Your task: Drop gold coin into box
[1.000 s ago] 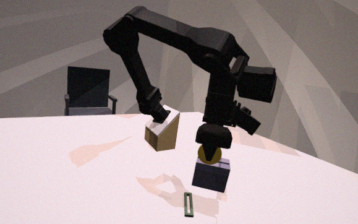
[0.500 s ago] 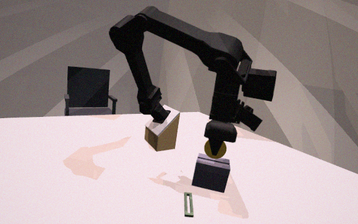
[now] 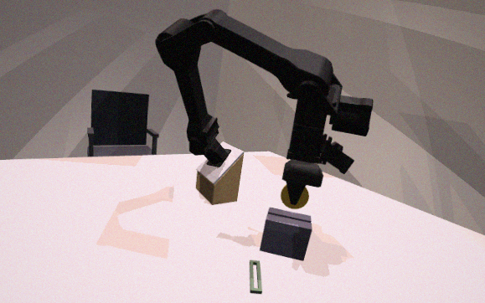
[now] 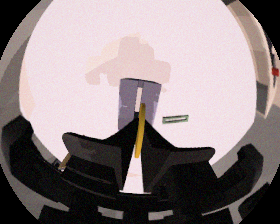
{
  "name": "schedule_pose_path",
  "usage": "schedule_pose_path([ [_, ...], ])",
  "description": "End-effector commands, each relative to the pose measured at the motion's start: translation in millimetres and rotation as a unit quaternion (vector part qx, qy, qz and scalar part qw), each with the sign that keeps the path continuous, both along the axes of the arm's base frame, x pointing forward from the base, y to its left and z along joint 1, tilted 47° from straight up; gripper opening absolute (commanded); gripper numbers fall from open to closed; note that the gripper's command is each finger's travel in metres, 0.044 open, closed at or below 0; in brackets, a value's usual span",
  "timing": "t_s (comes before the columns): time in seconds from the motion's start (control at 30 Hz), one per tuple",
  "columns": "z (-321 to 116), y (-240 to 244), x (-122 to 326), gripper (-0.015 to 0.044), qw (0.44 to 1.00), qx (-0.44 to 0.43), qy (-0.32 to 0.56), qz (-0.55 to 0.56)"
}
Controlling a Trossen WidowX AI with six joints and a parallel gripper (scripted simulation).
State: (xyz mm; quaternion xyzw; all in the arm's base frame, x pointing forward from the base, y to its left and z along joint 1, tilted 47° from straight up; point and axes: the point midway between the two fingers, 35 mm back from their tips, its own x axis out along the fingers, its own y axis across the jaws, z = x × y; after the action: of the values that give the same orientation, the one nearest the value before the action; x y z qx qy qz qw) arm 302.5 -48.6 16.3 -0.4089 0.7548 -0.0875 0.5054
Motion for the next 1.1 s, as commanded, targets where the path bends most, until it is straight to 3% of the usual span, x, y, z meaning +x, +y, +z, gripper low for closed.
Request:
schedule_pose_path([
  [0.0, -0.4, -0.3, -0.2, 0.0, 1.0, 0.0, 0.0, -0.001],
  [1.07, -4.3, 0.8, -5.3, 0.0, 1.0, 0.001, 0.001, 0.002],
])
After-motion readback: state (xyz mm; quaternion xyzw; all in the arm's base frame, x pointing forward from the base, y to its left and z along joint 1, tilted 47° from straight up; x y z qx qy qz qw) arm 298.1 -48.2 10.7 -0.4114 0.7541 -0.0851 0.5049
